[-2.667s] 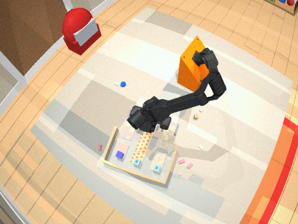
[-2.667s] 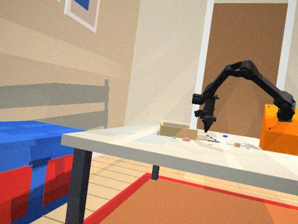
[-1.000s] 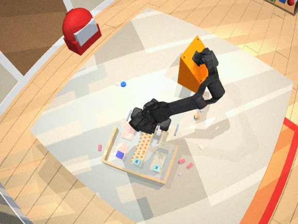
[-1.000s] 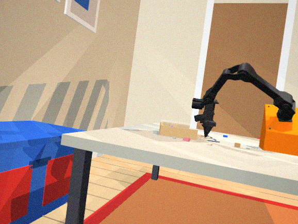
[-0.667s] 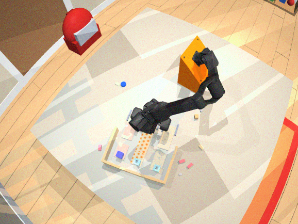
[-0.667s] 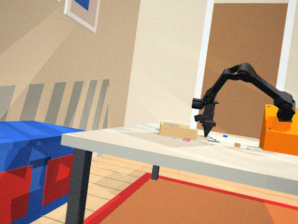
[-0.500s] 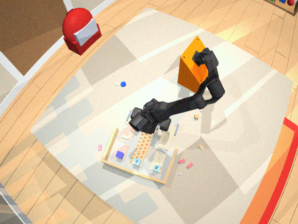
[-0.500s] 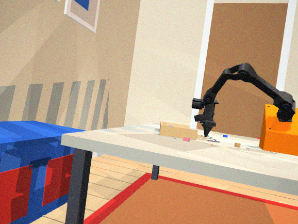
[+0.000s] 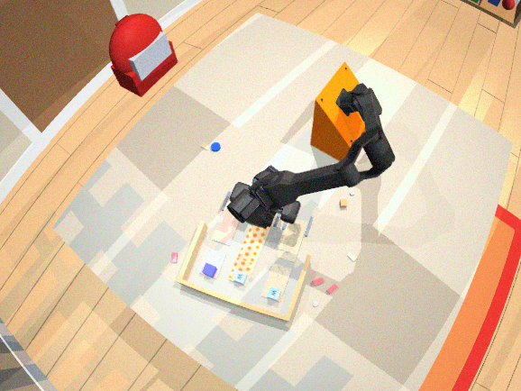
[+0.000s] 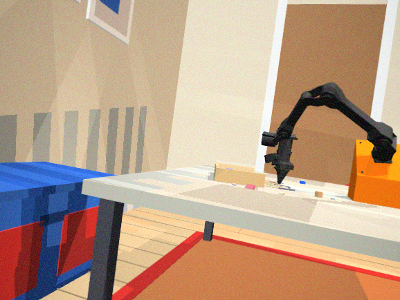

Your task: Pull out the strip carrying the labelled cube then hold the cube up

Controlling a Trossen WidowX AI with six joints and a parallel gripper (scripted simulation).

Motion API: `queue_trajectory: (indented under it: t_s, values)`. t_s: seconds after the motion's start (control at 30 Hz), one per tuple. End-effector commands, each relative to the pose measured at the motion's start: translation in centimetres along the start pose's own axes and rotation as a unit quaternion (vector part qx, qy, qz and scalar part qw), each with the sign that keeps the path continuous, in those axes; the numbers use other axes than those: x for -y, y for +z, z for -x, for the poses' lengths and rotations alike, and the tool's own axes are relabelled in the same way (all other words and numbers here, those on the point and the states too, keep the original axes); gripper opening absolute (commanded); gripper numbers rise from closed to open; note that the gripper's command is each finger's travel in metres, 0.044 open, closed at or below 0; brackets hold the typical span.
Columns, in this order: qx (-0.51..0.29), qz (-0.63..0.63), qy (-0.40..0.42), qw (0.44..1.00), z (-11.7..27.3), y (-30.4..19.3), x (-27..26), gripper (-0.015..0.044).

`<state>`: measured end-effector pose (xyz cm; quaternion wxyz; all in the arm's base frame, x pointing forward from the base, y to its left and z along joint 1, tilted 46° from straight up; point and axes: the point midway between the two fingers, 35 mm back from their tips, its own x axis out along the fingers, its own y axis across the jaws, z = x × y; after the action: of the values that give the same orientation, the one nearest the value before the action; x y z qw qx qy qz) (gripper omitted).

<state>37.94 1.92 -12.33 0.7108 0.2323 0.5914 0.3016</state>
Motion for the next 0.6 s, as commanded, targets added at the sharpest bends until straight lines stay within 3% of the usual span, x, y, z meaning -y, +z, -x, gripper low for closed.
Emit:
queue_trajectory:
  t_s: [0.0, 0.57]
  values:
    - [-0.006, 0.000, 0.002, 1.000, -0.3, -1.2, -0.1, 0.0000]
    - [-0.007, -0.001, 0.002, 1.000, -0.4, -3.9, 0.0, 0.0000]
